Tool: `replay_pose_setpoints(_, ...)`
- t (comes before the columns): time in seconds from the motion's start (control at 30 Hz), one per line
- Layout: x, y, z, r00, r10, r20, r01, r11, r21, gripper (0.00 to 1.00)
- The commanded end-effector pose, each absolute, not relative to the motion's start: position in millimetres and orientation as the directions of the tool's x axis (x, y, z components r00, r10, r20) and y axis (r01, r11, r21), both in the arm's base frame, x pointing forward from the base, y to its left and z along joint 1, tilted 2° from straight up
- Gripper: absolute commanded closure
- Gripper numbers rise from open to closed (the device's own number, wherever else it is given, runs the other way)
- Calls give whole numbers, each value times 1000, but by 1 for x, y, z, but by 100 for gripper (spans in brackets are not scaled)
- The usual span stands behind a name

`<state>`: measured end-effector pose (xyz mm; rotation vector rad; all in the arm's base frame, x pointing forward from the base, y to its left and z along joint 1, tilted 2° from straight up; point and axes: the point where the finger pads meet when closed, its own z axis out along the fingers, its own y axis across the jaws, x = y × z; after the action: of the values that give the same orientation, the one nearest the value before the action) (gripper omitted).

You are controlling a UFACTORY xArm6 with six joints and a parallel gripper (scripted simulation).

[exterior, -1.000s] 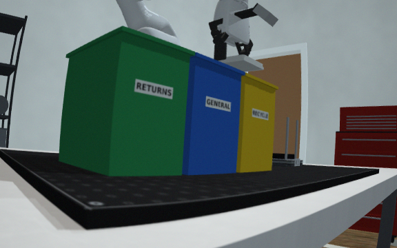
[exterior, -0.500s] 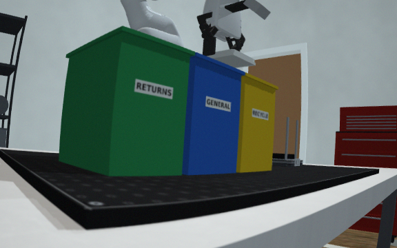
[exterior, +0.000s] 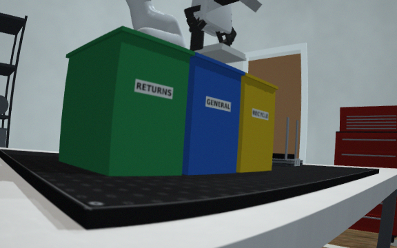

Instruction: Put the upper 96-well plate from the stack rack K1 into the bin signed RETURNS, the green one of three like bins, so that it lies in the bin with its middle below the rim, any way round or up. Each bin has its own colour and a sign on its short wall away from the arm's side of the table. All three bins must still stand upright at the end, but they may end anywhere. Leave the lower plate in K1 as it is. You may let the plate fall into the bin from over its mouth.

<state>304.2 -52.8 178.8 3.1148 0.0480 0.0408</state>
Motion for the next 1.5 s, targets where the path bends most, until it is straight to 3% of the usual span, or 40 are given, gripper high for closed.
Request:
replay_pose_setpoints(0.0,308,-73,180,999,32,29,31,-999,25,100)
replay_pose_setpoints(1.47,323,-199,180,999,32,29,31,-999,27,100)
